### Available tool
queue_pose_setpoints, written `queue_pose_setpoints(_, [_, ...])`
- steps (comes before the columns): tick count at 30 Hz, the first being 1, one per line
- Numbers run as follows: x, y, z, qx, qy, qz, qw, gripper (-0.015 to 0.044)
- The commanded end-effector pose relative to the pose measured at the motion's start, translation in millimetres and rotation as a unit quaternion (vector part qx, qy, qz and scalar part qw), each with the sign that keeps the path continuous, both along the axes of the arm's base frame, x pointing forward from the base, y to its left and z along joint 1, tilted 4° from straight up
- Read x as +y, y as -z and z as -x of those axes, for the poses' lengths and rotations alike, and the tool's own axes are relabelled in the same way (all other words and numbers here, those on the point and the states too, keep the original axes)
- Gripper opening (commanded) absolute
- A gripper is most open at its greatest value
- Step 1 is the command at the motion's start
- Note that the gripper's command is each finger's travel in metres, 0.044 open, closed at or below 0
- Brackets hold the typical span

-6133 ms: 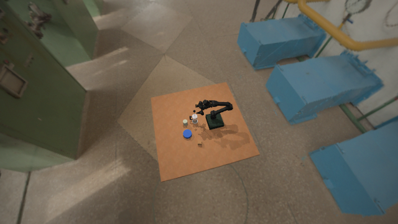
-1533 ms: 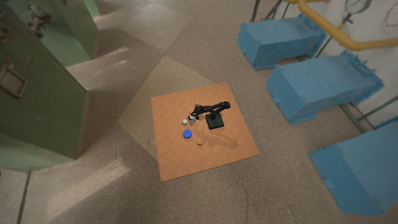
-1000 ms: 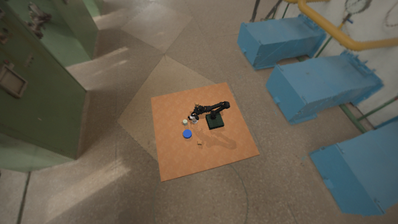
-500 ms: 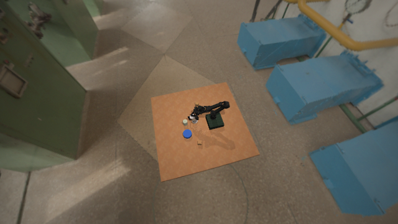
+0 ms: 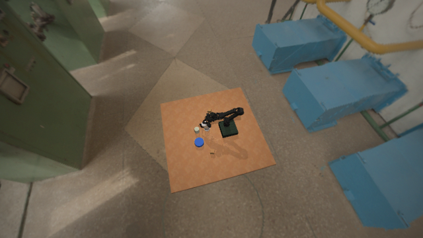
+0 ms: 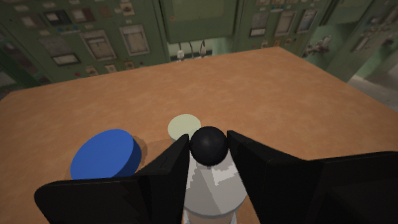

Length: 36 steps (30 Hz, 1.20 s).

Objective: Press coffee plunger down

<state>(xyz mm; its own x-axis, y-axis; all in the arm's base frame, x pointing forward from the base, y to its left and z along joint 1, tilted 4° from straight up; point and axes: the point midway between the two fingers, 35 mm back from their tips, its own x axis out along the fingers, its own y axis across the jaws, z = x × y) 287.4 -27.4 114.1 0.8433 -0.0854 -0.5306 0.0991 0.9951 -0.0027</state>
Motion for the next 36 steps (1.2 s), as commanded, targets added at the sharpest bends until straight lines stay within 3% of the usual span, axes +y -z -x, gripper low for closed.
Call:
queue_pose_setpoints(1, [0.0,0.5,0.4,0.001,0.000,0.000,1.000,0.0129])
queue_pose_setpoints(2, [0.0,0.5,0.4,0.001,0.000,0.000,1.000,0.0129])
queue_pose_setpoints(14, [0.0,0.5,0.4,0.001,0.000,0.000,1.000,0.0440])
queue_pose_setpoints(20, [0.9,-11.6,3.2,0.003,-0.001,0.000,1.000,0.0440])
queue_pose_setpoints(27, [7.4,-78.0,42.8,0.012,-0.006,0.001,1.000,0.0440])
queue_pose_setpoints(36, [7.6,-76.9,44.7,0.012,-0.006,0.001,1.000,0.0440])
